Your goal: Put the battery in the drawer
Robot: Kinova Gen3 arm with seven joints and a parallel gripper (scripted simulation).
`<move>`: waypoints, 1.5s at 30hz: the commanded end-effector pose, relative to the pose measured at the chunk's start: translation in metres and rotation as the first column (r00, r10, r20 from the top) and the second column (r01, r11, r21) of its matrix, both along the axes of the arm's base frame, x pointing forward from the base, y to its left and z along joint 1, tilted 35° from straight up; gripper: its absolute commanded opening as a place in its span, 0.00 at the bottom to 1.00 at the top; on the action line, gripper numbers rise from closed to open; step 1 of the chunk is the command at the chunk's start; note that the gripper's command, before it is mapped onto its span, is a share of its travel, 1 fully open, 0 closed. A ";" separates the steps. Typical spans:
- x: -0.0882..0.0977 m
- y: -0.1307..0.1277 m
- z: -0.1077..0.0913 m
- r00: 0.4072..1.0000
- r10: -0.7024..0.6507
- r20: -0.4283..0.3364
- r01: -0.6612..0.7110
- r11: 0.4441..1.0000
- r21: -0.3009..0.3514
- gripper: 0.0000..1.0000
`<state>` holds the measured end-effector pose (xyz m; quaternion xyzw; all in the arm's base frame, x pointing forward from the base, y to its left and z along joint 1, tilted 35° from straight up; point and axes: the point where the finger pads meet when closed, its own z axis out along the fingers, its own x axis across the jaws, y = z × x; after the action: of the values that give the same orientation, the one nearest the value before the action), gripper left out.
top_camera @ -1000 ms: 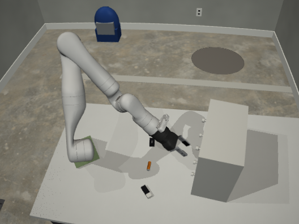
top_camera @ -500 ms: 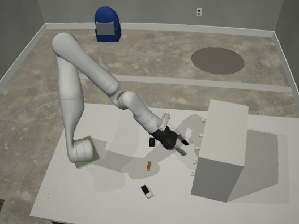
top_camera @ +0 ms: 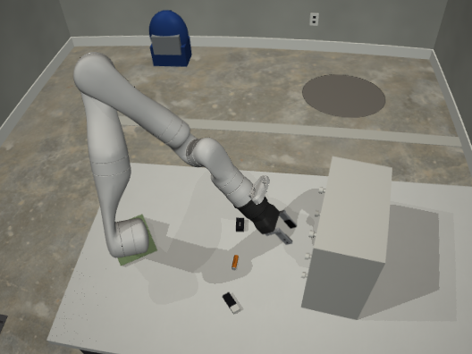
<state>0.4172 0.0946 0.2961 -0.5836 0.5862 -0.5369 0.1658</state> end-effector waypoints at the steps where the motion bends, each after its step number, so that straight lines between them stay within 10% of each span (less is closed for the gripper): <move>1: -0.001 0.007 0.001 1.000 0.006 -0.017 -0.005 1.000 0.025 1.00; 45: -0.039 0.028 0.022 0.939 -0.121 -0.321 0.157 0.984 0.089 1.00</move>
<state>0.3766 0.1184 0.3150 -0.6073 0.6697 -0.4226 0.0636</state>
